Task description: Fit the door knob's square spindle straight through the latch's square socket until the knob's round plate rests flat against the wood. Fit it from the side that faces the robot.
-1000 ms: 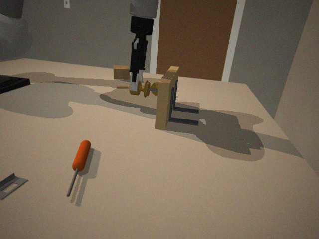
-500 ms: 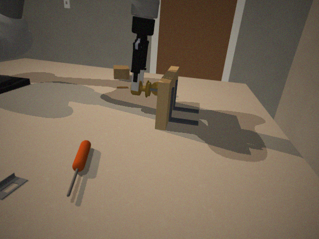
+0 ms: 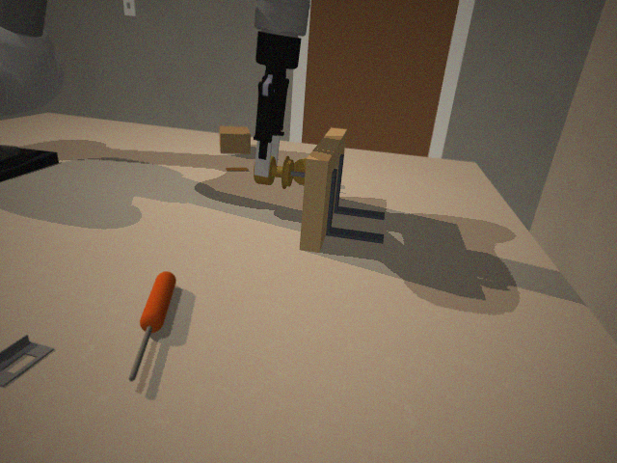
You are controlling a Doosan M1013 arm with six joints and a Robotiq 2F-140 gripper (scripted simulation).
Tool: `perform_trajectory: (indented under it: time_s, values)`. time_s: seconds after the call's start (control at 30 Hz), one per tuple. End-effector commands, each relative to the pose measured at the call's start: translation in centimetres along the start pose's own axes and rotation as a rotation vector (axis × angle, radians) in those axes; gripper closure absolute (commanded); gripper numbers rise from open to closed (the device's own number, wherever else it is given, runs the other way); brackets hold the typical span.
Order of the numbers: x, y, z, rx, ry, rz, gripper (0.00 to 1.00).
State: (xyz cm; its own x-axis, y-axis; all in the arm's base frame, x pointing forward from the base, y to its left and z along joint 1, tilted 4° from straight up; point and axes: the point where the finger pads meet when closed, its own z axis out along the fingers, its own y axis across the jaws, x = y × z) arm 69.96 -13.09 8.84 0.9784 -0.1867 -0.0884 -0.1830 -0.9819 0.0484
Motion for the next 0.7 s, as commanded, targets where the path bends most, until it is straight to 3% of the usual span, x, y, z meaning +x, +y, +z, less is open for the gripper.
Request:
perform_trajectory:
  time_s: [0.0,0.67]
  values:
    - [0.12,-0.25,-0.10,0.002,-0.004,0.001,0.58]
    - [0.37,-0.25,-0.12,0.002,-0.004,0.001,0.58]
